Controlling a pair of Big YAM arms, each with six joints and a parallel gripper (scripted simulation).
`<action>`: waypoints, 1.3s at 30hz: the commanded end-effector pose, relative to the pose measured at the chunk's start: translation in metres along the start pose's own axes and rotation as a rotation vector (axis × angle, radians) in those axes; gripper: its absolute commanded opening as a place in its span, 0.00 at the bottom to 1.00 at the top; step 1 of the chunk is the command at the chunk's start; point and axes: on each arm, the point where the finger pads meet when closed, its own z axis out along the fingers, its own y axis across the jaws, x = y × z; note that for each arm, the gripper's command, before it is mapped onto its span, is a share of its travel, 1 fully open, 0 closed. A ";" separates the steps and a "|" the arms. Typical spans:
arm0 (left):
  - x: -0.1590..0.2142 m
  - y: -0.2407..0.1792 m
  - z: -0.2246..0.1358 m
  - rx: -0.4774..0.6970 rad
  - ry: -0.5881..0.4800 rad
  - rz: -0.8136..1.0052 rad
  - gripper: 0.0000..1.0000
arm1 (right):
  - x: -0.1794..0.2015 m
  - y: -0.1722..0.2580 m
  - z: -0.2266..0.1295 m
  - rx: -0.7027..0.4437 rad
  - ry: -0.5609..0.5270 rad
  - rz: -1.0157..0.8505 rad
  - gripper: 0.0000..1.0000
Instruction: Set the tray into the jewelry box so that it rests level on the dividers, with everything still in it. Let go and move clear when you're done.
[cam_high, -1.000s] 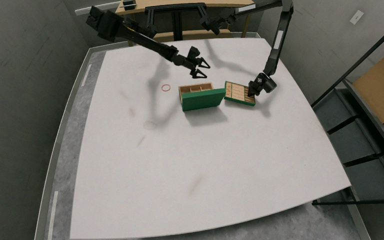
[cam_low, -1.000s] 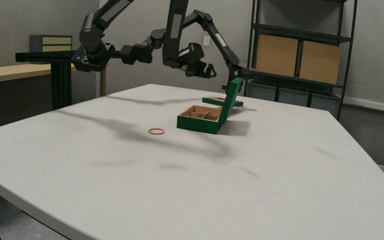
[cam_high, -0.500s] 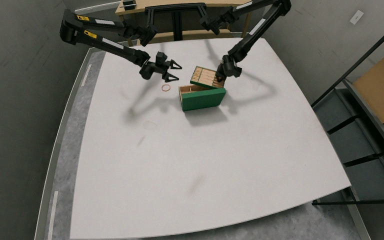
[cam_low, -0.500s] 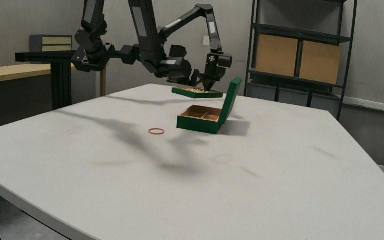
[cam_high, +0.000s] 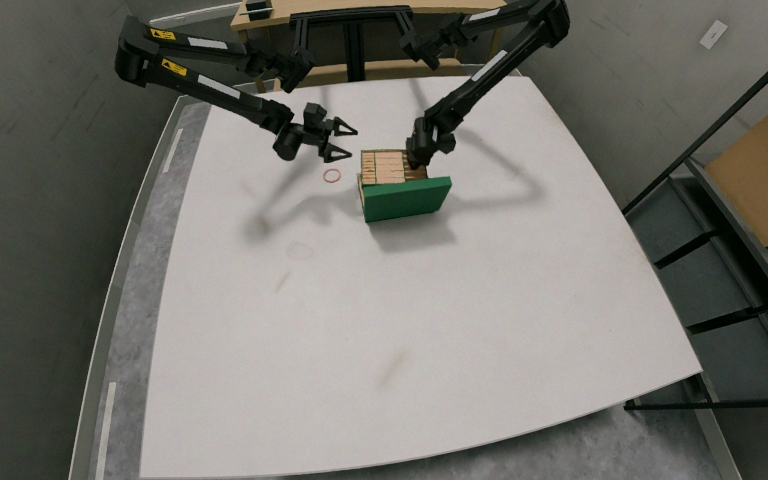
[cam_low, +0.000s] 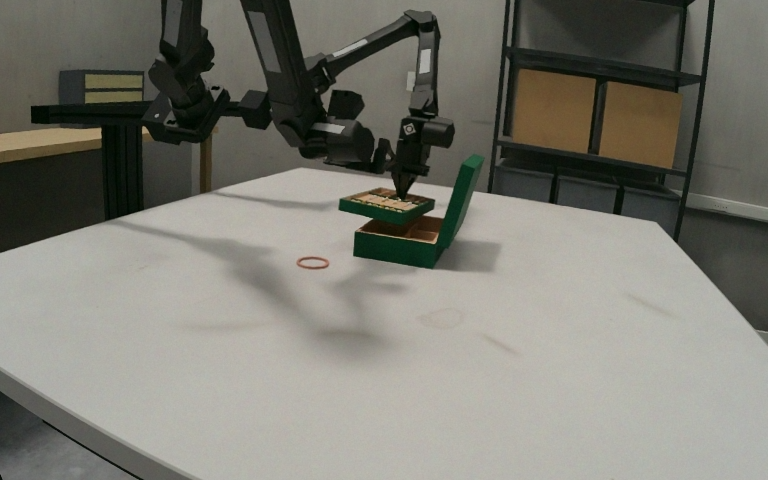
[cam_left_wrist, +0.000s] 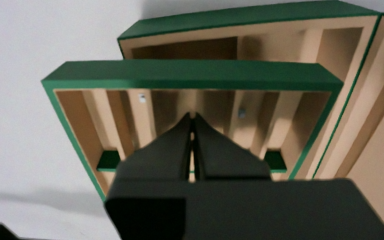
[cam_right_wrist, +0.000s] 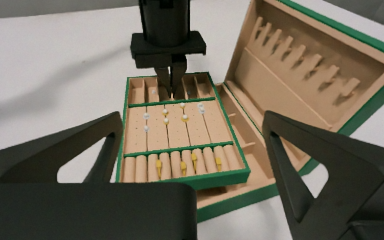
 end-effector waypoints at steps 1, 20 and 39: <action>0.007 -0.023 -0.013 0.051 -0.002 -0.103 0.00 | -0.004 0.002 0.000 -0.006 -0.010 -0.020 1.00; -0.007 -0.038 0.005 0.051 -0.025 -0.115 0.00 | -0.004 0.001 0.000 -0.002 -0.007 -0.022 1.00; 0.000 -0.055 0.011 0.079 -0.014 -0.147 0.00 | -0.004 0.001 0.000 -0.002 -0.007 -0.022 1.00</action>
